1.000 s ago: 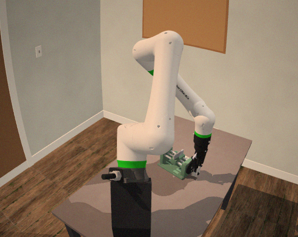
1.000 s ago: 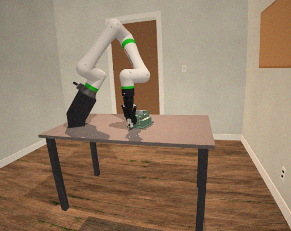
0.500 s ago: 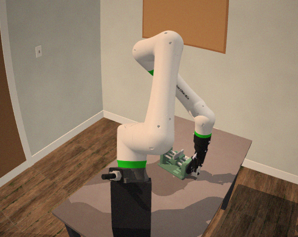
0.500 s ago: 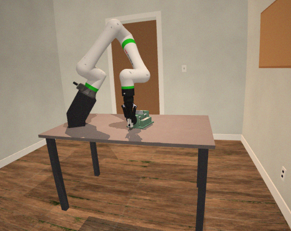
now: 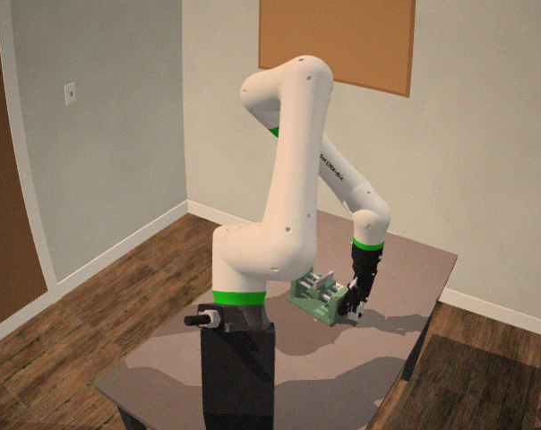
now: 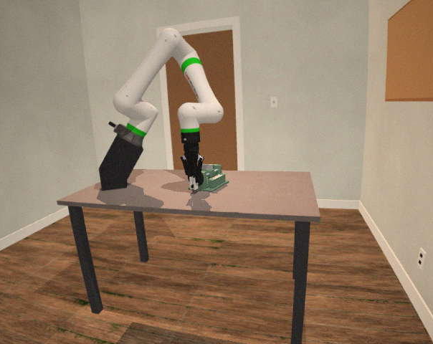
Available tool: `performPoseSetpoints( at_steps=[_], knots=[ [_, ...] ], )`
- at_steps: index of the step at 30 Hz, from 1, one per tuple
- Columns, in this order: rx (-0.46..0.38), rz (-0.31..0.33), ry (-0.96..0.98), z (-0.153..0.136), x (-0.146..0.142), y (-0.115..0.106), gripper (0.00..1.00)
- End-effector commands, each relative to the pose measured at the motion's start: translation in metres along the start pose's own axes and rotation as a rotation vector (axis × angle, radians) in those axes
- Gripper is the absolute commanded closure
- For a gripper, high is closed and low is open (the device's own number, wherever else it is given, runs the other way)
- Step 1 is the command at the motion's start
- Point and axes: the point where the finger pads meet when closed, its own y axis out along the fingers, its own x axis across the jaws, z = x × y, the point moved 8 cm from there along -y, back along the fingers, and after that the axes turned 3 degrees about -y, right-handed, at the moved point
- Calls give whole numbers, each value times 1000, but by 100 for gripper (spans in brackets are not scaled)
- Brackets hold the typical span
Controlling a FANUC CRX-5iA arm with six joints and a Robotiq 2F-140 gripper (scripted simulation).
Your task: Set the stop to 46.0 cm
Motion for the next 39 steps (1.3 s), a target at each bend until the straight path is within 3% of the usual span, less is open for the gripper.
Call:
performPoseSetpoints(
  at_steps=[1,39],
  knots=[
    [0,1,0,0,0,0,96],
    [0,1,0,1,-10,-5,96]
  ],
)
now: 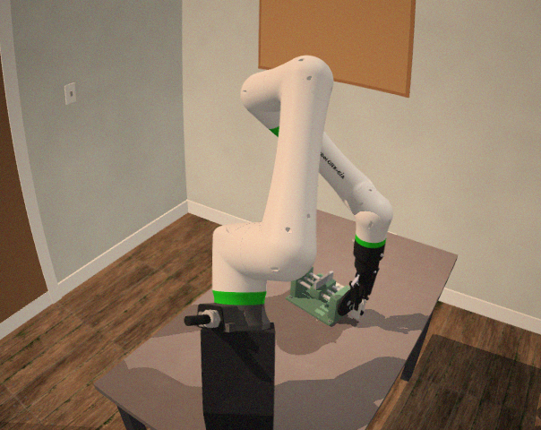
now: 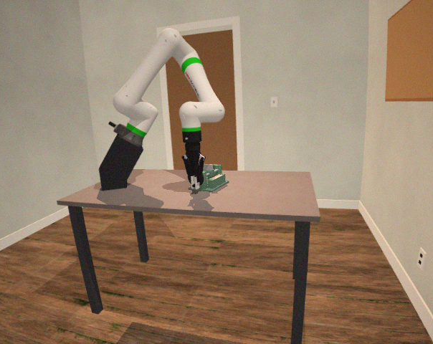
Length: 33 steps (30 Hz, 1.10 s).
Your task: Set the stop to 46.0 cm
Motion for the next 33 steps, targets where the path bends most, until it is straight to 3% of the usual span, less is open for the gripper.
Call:
performPoseSetpoints(
  at_steps=[1,33],
  knots=[
    [0,0,0,0,-2,-1,96],
    [0,0,0,1,-16,-31,96]
  ],
)
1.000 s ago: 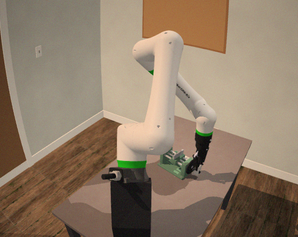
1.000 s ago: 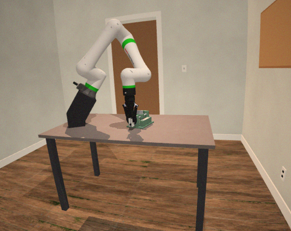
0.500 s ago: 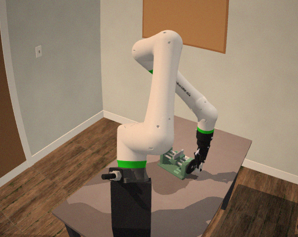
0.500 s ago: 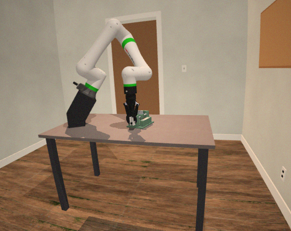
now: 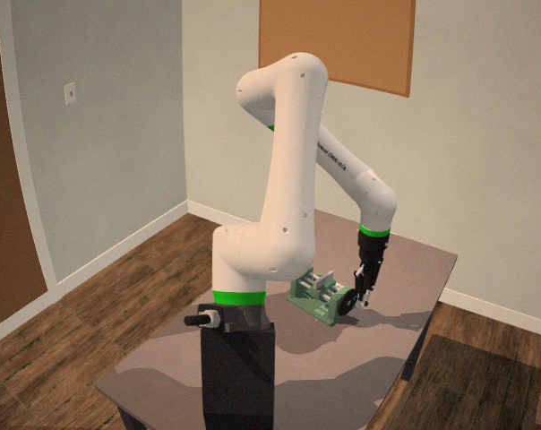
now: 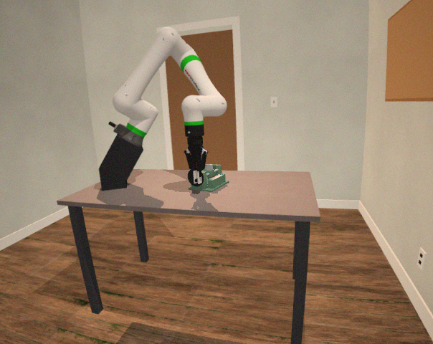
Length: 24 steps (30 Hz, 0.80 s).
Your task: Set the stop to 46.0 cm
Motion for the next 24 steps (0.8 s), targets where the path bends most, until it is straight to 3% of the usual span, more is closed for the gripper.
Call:
performPoseSetpoints(
  at_steps=[1,24],
  knots=[
    [0,0,0,0,0,-3,96],
    [0,0,0,-1,13,-29,96]
  ],
)
